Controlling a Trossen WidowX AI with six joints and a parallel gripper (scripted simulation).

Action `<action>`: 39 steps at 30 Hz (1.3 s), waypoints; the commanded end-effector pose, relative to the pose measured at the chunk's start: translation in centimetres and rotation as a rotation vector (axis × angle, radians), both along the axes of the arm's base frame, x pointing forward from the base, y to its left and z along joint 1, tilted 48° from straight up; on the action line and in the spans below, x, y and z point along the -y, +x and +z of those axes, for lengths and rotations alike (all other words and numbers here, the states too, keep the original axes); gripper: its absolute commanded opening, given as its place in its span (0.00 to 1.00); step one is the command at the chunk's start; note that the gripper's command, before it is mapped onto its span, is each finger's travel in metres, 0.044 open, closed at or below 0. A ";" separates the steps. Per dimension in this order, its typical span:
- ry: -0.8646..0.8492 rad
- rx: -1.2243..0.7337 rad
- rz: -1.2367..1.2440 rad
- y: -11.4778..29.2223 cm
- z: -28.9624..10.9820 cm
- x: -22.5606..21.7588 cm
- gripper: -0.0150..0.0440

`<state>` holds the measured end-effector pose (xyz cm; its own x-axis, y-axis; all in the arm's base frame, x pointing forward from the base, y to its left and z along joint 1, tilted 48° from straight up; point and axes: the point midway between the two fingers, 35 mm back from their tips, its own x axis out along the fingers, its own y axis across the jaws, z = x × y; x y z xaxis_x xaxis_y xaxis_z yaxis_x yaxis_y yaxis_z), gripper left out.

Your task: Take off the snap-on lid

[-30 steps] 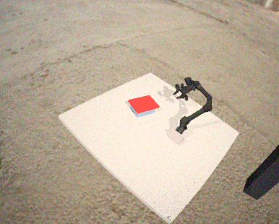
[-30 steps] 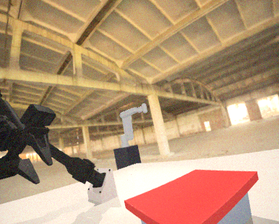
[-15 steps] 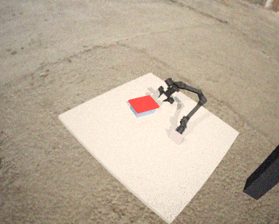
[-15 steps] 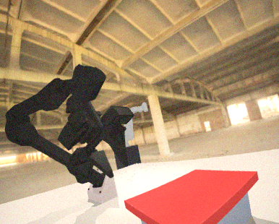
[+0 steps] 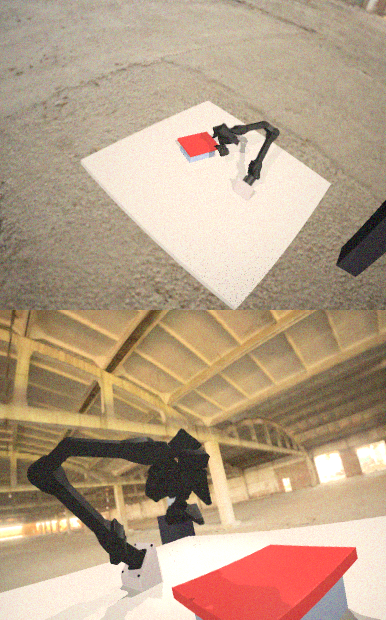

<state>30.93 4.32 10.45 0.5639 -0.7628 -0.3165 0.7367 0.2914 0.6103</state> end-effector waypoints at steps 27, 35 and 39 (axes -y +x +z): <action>-0.020 0.090 0.022 -1.4 -5.5 3.8 0.65; -0.011 0.083 0.017 -0.7 -6.1 4.4 0.65; -0.007 0.080 0.015 -0.3 -6.3 4.8 0.65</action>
